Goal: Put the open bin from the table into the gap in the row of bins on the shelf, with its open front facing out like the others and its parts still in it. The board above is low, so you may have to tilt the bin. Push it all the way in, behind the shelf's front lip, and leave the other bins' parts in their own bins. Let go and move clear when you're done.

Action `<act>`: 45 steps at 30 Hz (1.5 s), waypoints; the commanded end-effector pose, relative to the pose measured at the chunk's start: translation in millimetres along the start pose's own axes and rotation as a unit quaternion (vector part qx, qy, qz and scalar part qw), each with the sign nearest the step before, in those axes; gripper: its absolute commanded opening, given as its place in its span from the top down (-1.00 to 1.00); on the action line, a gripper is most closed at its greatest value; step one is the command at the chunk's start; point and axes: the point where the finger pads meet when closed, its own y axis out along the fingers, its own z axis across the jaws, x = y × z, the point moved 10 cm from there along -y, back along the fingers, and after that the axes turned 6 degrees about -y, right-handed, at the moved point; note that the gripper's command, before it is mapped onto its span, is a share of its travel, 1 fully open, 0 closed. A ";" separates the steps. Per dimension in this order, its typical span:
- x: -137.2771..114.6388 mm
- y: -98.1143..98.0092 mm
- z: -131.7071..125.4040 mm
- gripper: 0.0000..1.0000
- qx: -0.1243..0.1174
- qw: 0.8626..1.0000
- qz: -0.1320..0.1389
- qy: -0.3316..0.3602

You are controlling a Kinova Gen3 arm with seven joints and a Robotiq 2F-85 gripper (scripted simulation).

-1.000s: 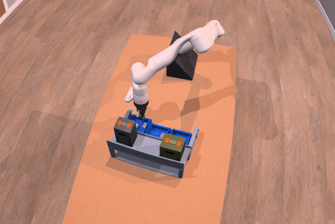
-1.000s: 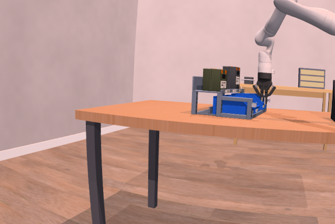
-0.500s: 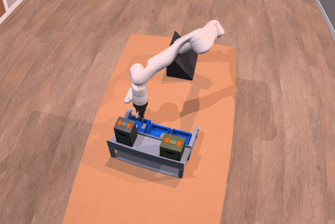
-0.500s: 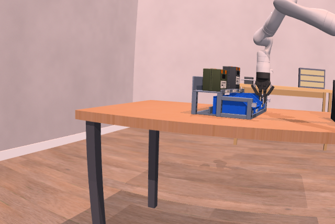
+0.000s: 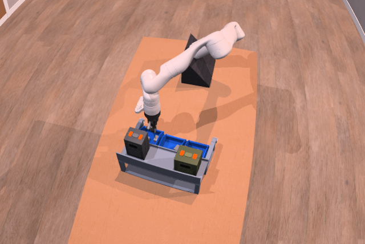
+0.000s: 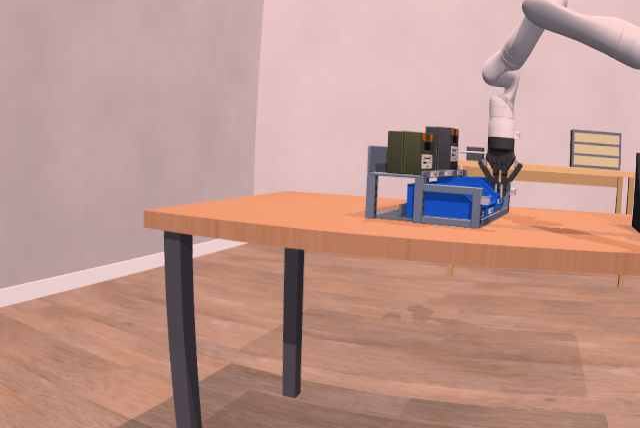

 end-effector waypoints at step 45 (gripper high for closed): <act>-0.1 14.0 0.1 -1.00 -0.002 1.000 0.001 0.000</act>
